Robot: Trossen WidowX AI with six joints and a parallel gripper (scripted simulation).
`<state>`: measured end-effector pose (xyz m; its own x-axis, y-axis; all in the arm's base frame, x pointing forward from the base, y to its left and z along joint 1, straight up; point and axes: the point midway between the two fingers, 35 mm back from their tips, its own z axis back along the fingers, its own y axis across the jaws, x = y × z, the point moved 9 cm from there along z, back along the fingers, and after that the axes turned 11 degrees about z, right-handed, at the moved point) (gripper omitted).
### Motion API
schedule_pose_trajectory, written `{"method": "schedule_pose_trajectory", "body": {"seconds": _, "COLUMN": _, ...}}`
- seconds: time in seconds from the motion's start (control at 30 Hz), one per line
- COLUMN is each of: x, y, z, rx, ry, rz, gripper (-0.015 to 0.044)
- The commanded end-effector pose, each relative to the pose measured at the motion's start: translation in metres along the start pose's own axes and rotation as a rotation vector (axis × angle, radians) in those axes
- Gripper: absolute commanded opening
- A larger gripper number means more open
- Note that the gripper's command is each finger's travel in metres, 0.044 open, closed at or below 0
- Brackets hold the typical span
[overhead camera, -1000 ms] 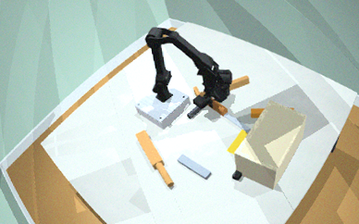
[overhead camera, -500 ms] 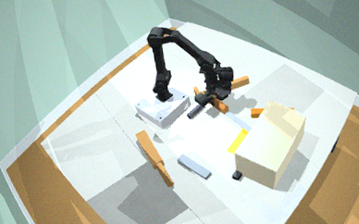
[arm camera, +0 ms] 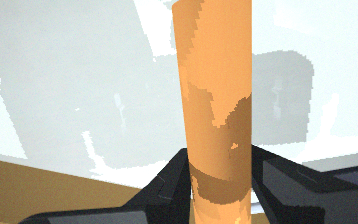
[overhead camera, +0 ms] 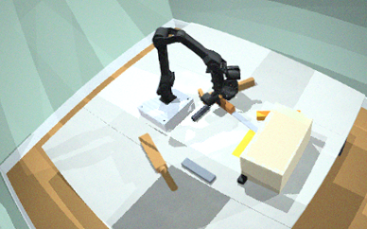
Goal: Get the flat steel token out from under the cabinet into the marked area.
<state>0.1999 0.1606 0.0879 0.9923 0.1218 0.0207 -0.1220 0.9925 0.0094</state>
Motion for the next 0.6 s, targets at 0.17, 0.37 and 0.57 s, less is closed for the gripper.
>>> {"method": "schedule_pose_trajectory", "body": {"seconds": 0.17, "x": -0.0002, "y": 0.004, "z": 0.0001, "rx": 0.002, "ry": 0.0, "rz": -0.001, "gripper": 0.0079}}
{"method": "schedule_pose_trajectory", "body": {"seconds": 0.37, "x": -0.0001, "y": 0.0041, "z": 0.0002, "rx": 0.002, "ry": 0.0, "rz": -0.001, "gripper": 0.02}}
{"method": "schedule_pose_trajectory", "body": {"seconds": 0.57, "x": -0.0001, "y": 0.0036, "z": -0.0001, "rx": 0.006, "ry": -0.003, "rz": -0.002, "gripper": 0.027}}
